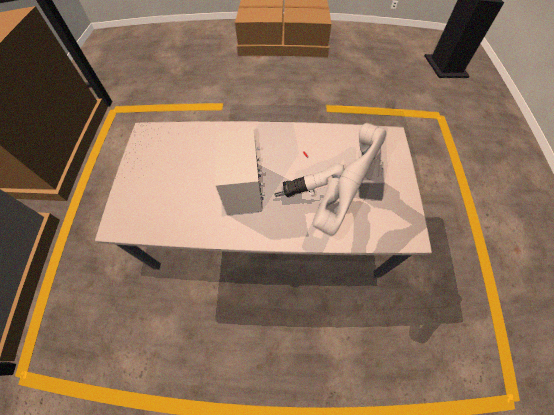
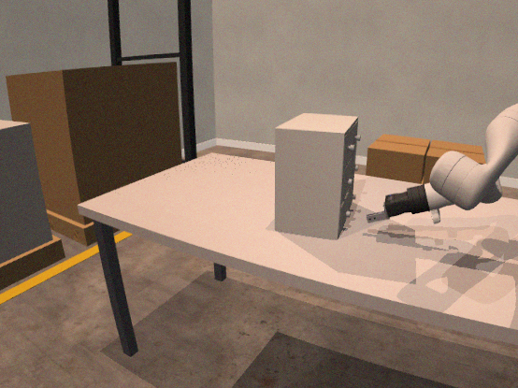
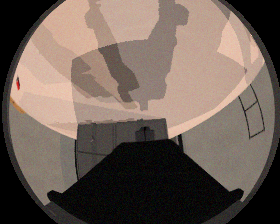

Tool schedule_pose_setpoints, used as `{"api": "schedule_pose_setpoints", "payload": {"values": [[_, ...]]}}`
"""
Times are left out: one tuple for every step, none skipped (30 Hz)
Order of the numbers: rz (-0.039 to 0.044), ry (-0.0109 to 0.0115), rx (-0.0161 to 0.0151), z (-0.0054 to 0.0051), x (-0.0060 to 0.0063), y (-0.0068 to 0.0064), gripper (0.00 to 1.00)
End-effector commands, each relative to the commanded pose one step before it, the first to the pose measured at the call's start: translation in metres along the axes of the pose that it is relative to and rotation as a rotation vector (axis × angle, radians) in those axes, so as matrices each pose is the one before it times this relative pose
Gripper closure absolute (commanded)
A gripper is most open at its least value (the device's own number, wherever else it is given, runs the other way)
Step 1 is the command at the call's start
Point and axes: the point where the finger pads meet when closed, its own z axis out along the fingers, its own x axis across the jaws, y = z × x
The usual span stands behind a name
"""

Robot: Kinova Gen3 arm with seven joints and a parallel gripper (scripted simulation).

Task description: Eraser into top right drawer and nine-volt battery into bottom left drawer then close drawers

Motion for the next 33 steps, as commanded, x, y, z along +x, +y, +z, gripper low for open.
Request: {"api": "schedule_pose_setpoints", "payload": {"values": [[-0.00408, -0.00657, -0.00114, -0.00093, 0.00130, 0.00225, 1.00], [-0.00115, -0.00140, -0.00221, -0.00019, 0.00045, 0.00094, 1.00], [-0.00070, -0.00082, -0.00110, -0.00022, 0.00069, 0.00058, 1.00], [0.00011, 0.00018, 0.00035, -0.00022, 0.00108, 0.00005, 1.00], [0.00016, 0.00024, 0.00042, -0.00022, 0.00114, 0.00002, 1.00], [-0.00014, -0.00016, -0.00031, -0.00022, 0.00104, 0.00027, 1.00], [-0.00020, -0.00029, -0.00065, -0.00019, 0.00104, 0.00037, 1.00], [-0.00010, -0.00013, -0.00029, -0.00022, 0.00113, 0.00027, 1.00], [-0.00004, -0.00003, -0.00005, -0.00025, 0.00120, 0.00021, 1.00], [-0.00008, -0.00009, -0.00014, -0.00026, 0.00122, 0.00024, 1.00], [-0.00010, -0.00016, -0.00040, -0.00023, 0.00124, 0.00032, 1.00], [-0.00010, -0.00014, -0.00032, -0.00025, 0.00128, 0.00030, 1.00], [-0.00008, -0.00010, -0.00018, -0.00028, 0.00133, 0.00027, 1.00], [-0.00007, -0.00011, -0.00026, -0.00027, 0.00138, 0.00030, 1.00], [-0.00007, -0.00014, -0.00035, -0.00026, 0.00141, 0.00032, 1.00], [0.00000, 0.00000, 0.00000, 0.00000, 0.00000, 0.00000, 1.00], [0.00000, 0.00000, 0.00000, 0.00000, 0.00000, 0.00000, 1.00], [0.00172, 0.00250, 0.00360, -0.00030, 0.00239, -0.00106, 1.00], [-0.00156, -0.00237, -0.00375, -0.00026, 0.00070, 0.00152, 1.00], [-0.00086, -0.00131, -0.00197, -0.00030, 0.00112, 0.00094, 1.00], [0.00021, 0.00037, 0.00067, -0.00035, 0.00175, 0.00004, 1.00], [0.00035, 0.00052, 0.00069, -0.00033, 0.00185, 0.00000, 1.00], [-0.00005, -0.00023, -0.00065, -0.00028, 0.00165, 0.00043, 1.00], [-0.00023, -0.00048, -0.00085, -0.00032, 0.00159, 0.00054, 1.00], [-0.00008, -0.00020, -0.00038, -0.00034, 0.00173, 0.00039, 1.00], [0.00004, -0.00002, -0.00012, -0.00035, 0.00185, 0.00031, 1.00], [0.00000, -0.00009, -0.00017, -0.00037, 0.00186, 0.00034, 1.00], [0.00000, -0.00018, -0.00050, -0.00033, 0.00187, 0.00042, 1.00], [0.00002, -0.00016, -0.00040, -0.00036, 0.00192, 0.00040, 1.00], [0.00011, -0.00004, -0.00030, -0.00035, 0.00198, 0.00036, 1.00], [0.00017, 0.00000, -0.00031, -0.00033, 0.00202, 0.00035, 1.00], [0.00017, -0.00004, -0.00037, -0.00035, 0.00204, 0.00037, 1.00], [0.00000, 0.00000, 0.00000, 0.00000, 0.00000, 0.00000, 1.00]]}}
